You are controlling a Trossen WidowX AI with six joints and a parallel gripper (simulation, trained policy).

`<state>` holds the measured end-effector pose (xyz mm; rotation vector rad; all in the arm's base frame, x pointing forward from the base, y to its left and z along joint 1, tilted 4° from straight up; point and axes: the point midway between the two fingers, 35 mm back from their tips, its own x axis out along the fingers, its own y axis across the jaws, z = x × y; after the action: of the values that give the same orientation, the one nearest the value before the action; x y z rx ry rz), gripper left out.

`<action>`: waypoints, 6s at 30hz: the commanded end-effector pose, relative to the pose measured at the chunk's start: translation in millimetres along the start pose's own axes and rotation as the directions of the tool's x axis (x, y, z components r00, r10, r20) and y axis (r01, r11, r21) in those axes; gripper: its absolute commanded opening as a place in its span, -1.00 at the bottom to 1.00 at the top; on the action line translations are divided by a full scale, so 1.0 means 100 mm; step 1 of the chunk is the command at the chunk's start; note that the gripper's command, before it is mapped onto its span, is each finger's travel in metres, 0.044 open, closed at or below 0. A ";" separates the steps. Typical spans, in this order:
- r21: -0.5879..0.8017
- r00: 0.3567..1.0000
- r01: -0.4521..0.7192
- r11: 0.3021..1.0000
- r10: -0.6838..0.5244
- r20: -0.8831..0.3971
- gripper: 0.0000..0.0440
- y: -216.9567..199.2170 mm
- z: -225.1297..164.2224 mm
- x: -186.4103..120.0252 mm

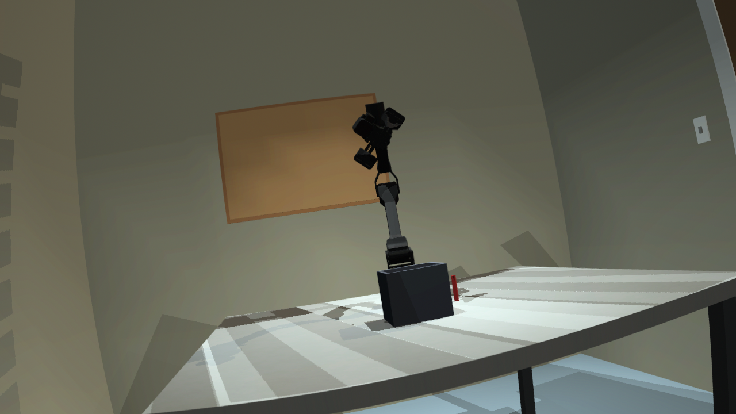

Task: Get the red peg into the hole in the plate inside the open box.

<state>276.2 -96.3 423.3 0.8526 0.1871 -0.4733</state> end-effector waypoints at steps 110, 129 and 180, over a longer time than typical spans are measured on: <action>-0.200 0.302 0.843 0.500 -0.747 -0.593 0.82 -2.13 -4.05 -0.10; -0.206 0.322 0.809 0.551 -0.708 -0.629 -0.93 -2.21 -4.41 0.10; 0.022 0.571 0.715 0.698 -0.566 -0.595 -1.00 -1.21 -2.90 0.65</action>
<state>281.4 47.9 124.6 1.1795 1.0507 -0.9453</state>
